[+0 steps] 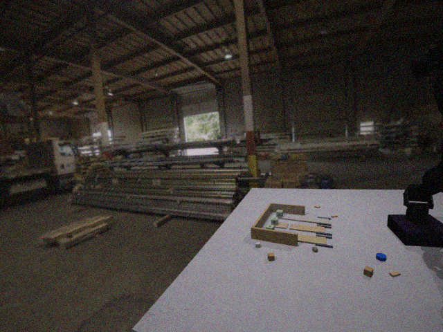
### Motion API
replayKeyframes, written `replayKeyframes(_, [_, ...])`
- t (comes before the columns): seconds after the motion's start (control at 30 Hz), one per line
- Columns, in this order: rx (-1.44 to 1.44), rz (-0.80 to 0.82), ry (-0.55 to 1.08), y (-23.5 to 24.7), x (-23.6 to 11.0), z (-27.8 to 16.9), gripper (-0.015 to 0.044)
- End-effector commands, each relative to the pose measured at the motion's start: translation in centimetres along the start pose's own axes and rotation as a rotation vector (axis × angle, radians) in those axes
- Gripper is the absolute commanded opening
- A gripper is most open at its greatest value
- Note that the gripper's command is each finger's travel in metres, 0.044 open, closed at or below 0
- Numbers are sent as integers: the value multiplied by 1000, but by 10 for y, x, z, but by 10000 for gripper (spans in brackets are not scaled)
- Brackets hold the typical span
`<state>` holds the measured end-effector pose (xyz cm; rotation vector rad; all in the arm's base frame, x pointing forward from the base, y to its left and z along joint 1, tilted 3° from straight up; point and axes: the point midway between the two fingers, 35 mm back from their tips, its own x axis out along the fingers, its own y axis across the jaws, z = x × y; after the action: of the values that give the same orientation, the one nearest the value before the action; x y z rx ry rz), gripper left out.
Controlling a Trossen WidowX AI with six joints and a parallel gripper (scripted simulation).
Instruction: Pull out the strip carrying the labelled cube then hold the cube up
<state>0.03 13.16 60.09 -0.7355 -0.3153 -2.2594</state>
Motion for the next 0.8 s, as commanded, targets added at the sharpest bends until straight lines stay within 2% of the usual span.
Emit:
replayKeyframes(0.0, [3,7,3,1,2,-1,400])
replayKeyframes(0.23, [103,268,109,39,72,-52,400])
replayKeyframes(0.4, [188,463,190,83,103,-90,400])
replayKeyframes(0.6, [279,690,286,146,115,-128,400])
replayKeyframes(0.77, [318,921,367,214,100,-160,400])
